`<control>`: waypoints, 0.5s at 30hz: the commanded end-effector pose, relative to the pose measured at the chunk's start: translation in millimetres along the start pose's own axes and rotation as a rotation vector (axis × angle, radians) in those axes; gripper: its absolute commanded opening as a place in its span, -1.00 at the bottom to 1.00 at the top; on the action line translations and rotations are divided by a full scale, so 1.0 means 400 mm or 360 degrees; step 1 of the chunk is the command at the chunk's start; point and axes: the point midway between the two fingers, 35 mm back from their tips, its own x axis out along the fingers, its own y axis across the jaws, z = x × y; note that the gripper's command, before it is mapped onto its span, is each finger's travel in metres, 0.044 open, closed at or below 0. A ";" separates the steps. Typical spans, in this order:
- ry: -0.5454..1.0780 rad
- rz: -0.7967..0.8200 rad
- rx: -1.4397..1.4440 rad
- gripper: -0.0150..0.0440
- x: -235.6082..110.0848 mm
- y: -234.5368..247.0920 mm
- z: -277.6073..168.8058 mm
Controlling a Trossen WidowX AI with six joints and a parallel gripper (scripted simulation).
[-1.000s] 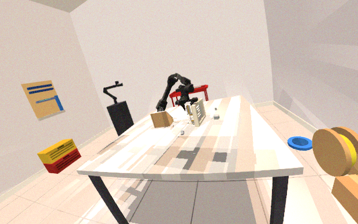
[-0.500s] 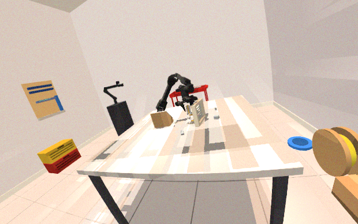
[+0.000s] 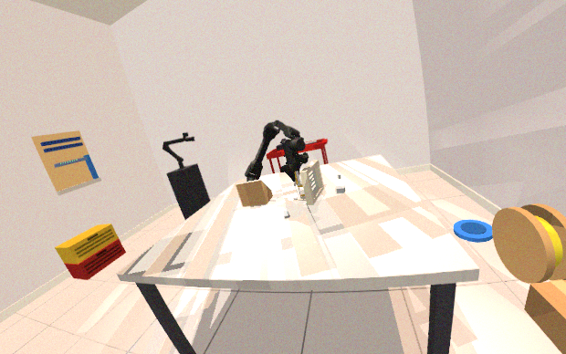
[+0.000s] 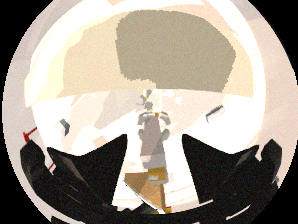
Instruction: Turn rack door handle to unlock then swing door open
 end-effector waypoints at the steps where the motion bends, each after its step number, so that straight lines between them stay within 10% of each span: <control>1: -0.0005 0.0002 -0.0326 0.46 0.000 0.001 0.001; 15: -0.0005 0.0001 -0.1430 0.46 0.000 0.001 0.001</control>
